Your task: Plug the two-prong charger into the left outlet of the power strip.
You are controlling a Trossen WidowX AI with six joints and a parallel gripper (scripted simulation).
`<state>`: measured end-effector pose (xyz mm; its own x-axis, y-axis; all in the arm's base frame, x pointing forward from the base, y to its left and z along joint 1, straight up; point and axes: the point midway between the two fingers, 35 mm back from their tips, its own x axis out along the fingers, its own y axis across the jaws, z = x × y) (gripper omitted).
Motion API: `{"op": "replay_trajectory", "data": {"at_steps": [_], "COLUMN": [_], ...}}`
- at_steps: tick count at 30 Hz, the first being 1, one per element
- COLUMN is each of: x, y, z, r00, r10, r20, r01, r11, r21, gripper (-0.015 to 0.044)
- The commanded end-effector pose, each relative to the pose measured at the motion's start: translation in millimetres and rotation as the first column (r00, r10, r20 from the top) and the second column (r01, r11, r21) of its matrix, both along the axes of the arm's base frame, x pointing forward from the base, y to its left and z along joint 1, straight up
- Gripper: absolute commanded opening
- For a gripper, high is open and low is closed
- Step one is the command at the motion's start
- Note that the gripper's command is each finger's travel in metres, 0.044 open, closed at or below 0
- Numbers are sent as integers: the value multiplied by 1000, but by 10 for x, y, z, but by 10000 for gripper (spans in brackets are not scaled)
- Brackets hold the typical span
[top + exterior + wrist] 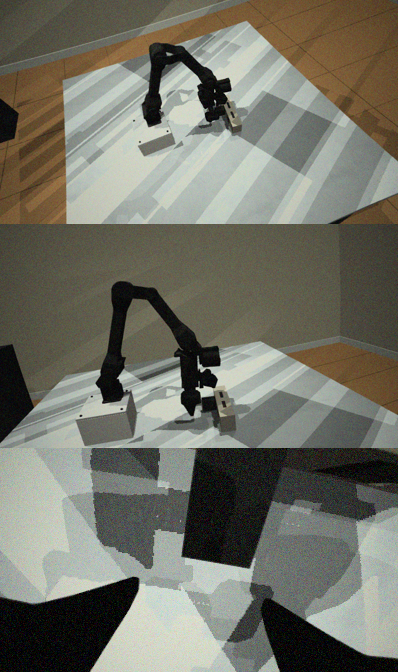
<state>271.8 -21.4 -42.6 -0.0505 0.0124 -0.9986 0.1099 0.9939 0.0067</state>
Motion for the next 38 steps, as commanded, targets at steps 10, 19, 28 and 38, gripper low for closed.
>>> {"op": "replay_trajectory", "data": {"at_steps": [10,19,28,38], "x": [103,135,135,135], "y": [-12,-18,-18,-18], "z": [414,777,777,777], "r00": [946,820,820,820], "r10": [5,15,15,15], "r20": [325,573,573,573], "r01": [8,28,28,28], "r11": [999,997,997,997], "r21": [-41,-66,-66,-66], "gripper": [440,440,440,440]}}
